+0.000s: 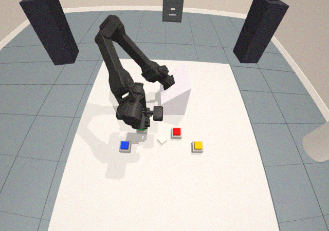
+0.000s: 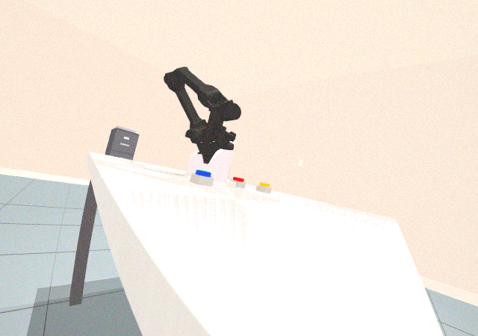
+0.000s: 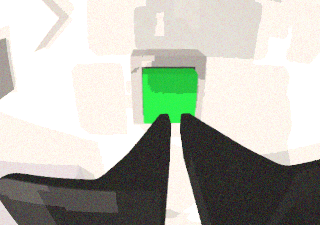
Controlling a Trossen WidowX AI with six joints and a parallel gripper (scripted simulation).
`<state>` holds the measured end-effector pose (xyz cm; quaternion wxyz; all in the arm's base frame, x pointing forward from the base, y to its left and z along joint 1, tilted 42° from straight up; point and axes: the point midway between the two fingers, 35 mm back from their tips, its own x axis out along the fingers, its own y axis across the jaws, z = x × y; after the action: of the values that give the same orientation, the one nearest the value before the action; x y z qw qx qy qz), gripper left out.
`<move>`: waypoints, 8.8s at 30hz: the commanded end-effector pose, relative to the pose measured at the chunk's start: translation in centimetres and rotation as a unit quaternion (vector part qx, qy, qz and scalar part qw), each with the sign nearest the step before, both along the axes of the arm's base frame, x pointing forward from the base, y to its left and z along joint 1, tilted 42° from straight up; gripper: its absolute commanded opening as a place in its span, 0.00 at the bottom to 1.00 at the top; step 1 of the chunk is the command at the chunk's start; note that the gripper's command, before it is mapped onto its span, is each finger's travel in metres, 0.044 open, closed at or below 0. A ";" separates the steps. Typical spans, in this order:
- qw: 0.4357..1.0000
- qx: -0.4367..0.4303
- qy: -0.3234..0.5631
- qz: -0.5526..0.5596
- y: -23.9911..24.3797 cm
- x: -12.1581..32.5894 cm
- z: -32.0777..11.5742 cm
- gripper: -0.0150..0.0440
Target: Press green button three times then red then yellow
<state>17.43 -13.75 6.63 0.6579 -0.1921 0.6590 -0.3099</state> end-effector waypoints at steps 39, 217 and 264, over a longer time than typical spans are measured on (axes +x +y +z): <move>1.000 -0.002 0.001 0.001 -2.2 -0.2 -2.4 0.29; 1.000 0.002 0.000 0.001 9.4 4.3 -13.2 0.29; 1.000 0.006 -0.003 0.001 21.5 13.0 -12.0 0.29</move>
<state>30.14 7.69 -4.87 0.6611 -0.1898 0.6587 -0.3050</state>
